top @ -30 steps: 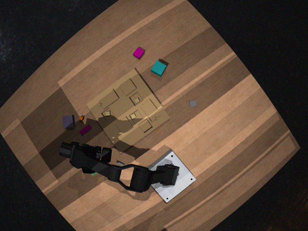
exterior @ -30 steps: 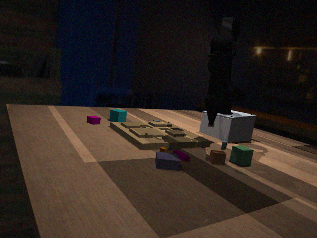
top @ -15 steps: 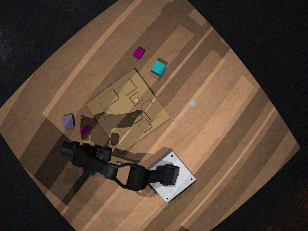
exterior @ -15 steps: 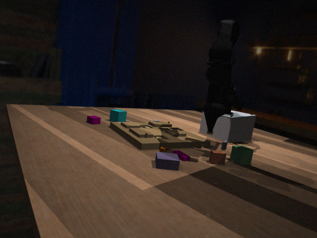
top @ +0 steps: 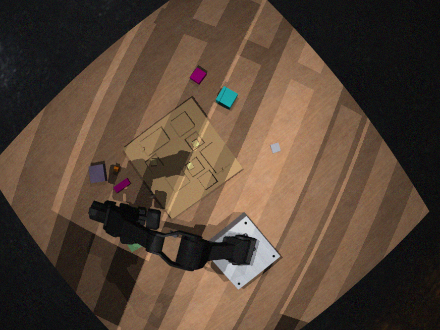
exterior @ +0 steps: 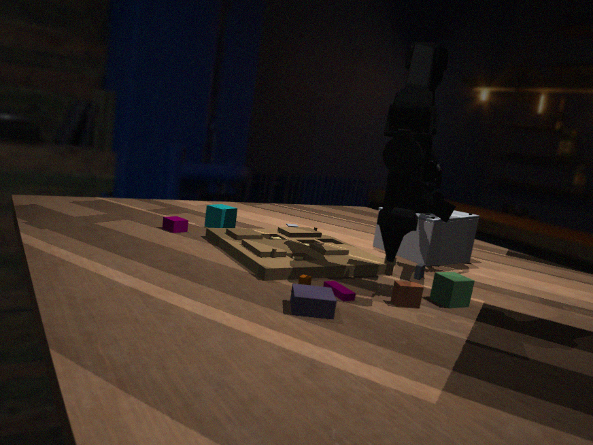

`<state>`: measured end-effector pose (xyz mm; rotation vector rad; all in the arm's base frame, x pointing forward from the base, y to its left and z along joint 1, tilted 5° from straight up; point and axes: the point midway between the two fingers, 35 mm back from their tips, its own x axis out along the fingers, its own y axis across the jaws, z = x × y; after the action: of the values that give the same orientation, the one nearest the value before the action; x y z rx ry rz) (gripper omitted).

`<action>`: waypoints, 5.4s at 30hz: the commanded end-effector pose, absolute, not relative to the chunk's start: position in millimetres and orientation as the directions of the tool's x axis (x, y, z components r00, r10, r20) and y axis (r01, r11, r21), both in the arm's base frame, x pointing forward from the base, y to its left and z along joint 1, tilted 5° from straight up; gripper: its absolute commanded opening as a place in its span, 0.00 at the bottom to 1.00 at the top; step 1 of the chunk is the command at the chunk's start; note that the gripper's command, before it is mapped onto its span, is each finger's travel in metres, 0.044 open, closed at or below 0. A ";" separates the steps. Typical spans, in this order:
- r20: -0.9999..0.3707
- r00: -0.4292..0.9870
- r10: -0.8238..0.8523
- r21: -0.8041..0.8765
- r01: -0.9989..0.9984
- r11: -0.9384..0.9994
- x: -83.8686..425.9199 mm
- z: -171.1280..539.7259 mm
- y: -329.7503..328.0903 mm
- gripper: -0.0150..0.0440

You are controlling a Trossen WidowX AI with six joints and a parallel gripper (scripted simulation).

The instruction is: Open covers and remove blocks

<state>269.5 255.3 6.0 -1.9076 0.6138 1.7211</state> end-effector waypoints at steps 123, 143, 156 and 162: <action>-0.994 0.109 -0.026 -0.021 0.050 0.999 311.6 28.4 20.6 0.25; -0.994 0.108 -0.027 -0.021 0.050 0.998 314.2 -17.6 18.1 0.25; -0.994 0.108 -0.027 -0.022 0.050 0.998 310.8 -24.1 13.3 0.25; -0.994 0.107 -0.028 -0.023 0.050 0.998 304.8 -26.3 6.2 0.25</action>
<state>309.1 10.4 -24.3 0.0183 1.4577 -0.0579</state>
